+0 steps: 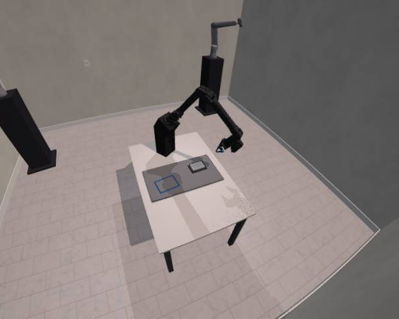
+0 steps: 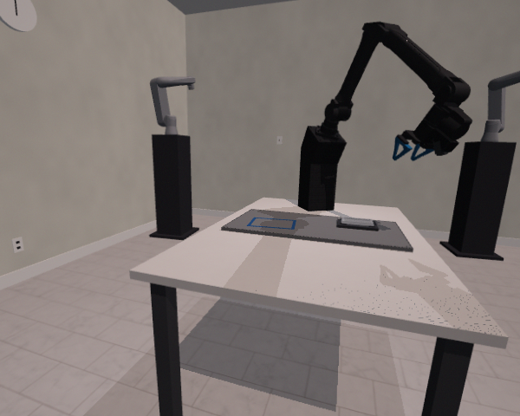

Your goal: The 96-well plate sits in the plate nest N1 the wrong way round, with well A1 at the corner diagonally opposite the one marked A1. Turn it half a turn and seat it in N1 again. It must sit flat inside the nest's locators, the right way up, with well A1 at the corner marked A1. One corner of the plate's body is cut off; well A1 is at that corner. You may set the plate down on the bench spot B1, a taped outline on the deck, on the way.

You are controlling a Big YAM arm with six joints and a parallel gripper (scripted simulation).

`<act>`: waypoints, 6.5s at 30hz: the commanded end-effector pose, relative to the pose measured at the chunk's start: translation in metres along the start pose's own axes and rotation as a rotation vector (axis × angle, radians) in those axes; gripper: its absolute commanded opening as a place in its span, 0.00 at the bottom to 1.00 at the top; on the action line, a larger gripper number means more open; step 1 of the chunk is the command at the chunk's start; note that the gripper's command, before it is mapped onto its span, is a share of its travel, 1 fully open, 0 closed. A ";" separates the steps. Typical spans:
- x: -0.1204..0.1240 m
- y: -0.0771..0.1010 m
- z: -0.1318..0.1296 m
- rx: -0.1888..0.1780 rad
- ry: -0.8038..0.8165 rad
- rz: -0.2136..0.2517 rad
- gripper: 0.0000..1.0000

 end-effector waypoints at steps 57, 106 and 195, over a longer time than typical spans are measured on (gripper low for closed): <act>0.003 -0.173 -0.021 -0.002 0.441 -0.339 1.00; 0.077 -0.282 -0.034 0.184 0.837 -0.630 1.00; 0.039 -0.345 -0.020 0.171 0.835 -0.623 1.00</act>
Point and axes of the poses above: the point where the finger pads meet when closed, its own y axis back along the fingers, its own z axis across the jaws, x = y × z, the point moved 10 cm from there along y, back along the fingers, and after that the axes turned 8 degrees about -y, right-handed, at the moved point
